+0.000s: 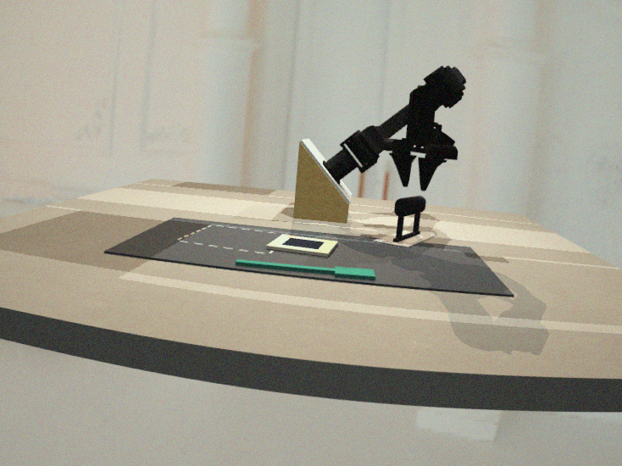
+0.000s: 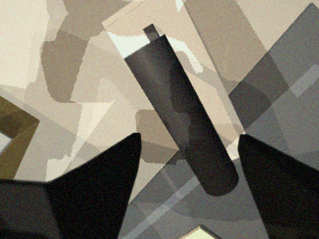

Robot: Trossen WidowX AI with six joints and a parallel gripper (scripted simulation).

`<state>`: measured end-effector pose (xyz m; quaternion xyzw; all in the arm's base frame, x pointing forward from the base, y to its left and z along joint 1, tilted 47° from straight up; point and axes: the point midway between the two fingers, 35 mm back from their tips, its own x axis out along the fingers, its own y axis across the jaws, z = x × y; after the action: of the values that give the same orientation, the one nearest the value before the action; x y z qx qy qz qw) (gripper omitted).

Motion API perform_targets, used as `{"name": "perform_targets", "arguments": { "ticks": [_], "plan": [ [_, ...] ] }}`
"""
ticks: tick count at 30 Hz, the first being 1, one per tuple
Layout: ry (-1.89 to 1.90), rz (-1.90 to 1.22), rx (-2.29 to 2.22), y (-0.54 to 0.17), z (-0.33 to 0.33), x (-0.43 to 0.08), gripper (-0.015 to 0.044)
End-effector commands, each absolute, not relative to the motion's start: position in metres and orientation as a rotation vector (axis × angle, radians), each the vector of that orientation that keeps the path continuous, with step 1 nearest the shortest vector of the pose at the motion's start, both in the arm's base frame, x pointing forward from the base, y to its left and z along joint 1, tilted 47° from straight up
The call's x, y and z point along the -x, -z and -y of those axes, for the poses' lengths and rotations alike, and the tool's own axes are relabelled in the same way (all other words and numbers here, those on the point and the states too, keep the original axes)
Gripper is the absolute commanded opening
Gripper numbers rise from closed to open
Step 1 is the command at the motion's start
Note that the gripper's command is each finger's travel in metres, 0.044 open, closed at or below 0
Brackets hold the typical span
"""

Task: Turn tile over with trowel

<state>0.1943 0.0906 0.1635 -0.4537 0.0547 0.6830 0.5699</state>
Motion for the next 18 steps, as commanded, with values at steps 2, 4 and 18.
{"name": "perform_targets", "arguments": {
  "ticks": [2, 4, 18],
  "plan": [
    [-1.559, -0.266, 0.922, -0.1636, -0.0905, -0.1945, 0.027],
    [-1.54, -0.318, 0.868, -0.1634, -0.0903, -0.1947, 0.027],
    [-1.377, -0.662, 0.483, -0.1628, -0.0898, -0.1953, 0.027]
  ]
}}
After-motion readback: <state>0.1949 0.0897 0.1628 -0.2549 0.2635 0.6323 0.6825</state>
